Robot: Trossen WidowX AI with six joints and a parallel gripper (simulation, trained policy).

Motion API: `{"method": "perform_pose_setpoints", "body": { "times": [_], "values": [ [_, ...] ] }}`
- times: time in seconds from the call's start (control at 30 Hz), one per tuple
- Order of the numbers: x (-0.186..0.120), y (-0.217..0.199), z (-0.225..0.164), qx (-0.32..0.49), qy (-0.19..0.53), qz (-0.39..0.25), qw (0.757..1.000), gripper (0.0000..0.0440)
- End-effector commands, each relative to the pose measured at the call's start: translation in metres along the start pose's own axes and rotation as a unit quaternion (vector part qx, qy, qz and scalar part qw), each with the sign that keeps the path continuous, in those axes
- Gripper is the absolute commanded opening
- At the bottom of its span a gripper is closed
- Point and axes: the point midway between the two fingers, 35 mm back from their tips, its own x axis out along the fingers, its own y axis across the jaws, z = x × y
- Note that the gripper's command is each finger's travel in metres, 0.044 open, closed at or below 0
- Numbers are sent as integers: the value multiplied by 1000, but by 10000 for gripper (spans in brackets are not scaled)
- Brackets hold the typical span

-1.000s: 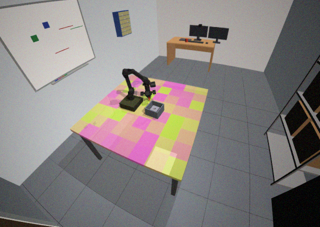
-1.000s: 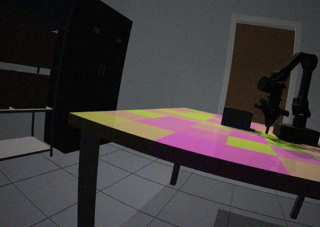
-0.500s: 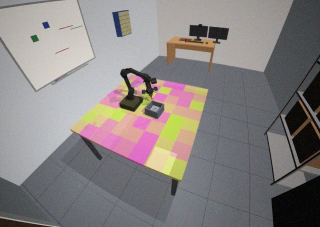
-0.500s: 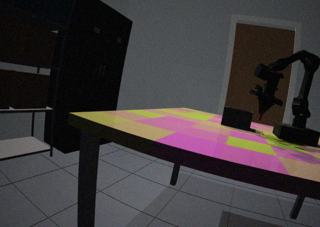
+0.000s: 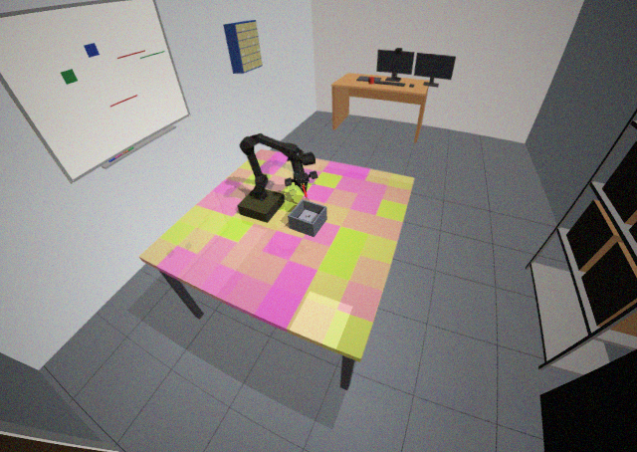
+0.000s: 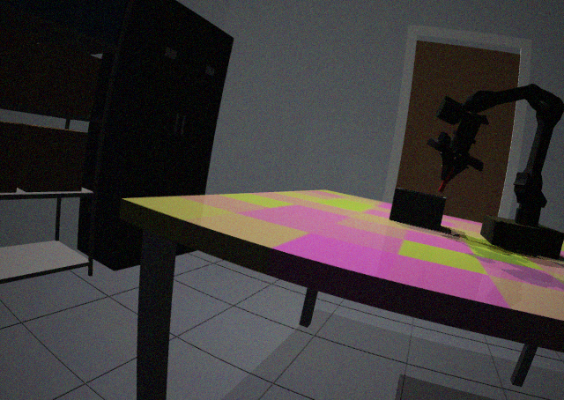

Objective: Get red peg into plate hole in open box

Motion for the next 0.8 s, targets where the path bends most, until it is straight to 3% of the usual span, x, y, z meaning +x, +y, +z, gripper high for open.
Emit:
{"method": "perform_pose_setpoints", "body": {
  "times": [0.0,0.77],
  "values": [
    [3,0,16,6,-7,-7,1000,0],
    [41,-7,90,63,-10,-27,998,7]
  ]
}}
